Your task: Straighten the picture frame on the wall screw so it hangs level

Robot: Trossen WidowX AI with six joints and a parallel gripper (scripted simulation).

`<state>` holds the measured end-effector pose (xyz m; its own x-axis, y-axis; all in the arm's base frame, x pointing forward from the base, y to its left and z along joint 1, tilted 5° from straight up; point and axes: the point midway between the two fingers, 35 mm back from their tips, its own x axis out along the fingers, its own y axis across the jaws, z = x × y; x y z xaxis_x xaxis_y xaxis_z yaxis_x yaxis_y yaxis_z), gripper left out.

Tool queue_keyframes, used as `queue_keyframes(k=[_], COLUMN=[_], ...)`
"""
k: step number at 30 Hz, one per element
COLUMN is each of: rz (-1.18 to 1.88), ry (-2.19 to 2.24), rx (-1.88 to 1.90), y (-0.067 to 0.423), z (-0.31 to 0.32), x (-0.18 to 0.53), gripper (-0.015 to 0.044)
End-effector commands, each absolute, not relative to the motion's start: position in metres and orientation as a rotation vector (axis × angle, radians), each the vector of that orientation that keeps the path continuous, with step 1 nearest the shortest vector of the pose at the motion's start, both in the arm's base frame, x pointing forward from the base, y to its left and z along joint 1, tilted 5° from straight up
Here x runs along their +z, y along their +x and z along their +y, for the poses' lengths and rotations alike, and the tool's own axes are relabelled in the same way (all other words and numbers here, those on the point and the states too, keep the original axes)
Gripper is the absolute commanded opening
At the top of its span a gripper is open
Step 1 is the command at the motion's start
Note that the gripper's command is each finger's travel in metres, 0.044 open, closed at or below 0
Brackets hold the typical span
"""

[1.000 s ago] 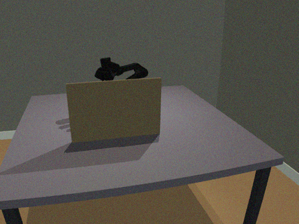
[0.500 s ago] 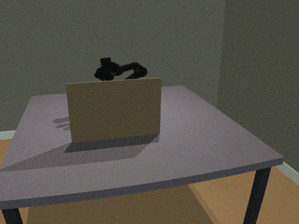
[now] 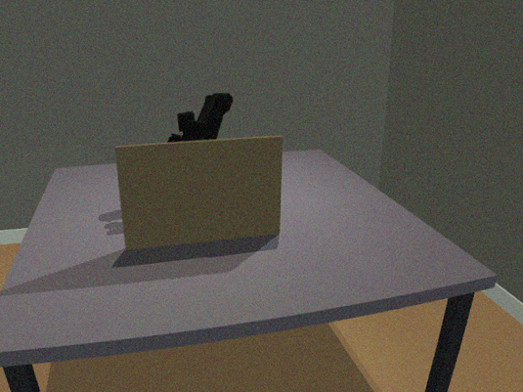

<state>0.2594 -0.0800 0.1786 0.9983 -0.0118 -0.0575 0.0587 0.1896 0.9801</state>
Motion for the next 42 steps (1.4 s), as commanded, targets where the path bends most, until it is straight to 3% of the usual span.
queue_keyframes(k=[1, 14, 25, 42], rz=[0.035, 0.035, 0.029, 0.029], ry=[1.413, 1.413, 1.414, 1.414], rx=[-0.054, -0.054, -0.049, -0.049], y=[0.266, 0.272, 0.344, 0.345], z=[-0.078, -0.079, -0.079, -0.079], x=[0.173, 0.174, 0.169, 0.169], gripper=[0.0260, 0.0260, 0.0260, 0.0260])
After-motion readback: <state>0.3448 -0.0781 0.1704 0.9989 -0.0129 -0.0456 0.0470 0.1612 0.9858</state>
